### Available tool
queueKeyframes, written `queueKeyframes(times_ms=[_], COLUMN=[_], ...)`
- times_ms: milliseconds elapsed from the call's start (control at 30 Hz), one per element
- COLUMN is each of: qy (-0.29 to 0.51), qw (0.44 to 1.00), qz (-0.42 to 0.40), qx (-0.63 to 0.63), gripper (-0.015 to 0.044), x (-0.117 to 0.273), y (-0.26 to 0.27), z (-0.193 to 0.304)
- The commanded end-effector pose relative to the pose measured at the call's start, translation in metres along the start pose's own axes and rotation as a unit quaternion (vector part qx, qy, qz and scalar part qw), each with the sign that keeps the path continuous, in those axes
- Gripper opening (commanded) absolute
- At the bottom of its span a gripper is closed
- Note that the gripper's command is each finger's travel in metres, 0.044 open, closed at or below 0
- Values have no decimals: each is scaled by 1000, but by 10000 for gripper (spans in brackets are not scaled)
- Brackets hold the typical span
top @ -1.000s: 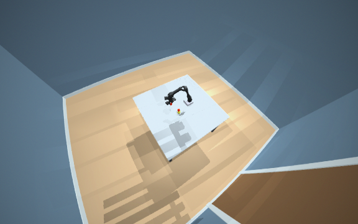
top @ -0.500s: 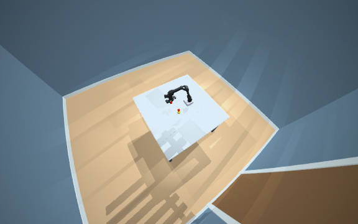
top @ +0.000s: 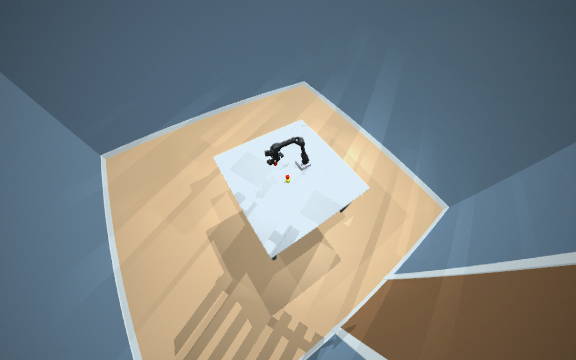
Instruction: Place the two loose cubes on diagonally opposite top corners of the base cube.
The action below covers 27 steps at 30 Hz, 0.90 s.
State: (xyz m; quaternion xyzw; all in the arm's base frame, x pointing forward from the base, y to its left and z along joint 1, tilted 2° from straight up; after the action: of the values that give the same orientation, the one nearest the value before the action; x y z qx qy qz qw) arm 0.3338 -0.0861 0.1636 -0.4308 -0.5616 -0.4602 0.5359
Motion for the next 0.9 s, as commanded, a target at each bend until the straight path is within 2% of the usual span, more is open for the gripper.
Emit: queueKeyframes(times_ms=[0, 433, 867], qy=[0, 0, -2], qw=[997, 949, 845], qz=[-4, -8, -12], qx=[77, 316, 535], gripper=[105, 105, 105], x=[3, 3, 3], y=[5, 13, 16], z=[14, 55, 96])
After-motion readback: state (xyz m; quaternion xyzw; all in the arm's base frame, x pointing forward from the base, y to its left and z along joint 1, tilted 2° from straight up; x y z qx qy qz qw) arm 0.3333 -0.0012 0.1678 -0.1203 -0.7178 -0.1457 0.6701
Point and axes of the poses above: the point midway between the two fingers, 35 mm back from their tips, its own x axis back along the fingers, its own y axis across the jaws, z = x × y, the point moved 4 cm from there along x, back along the fingers, and after that the axes turned 1 degree about -x, right-handed, at the moved point
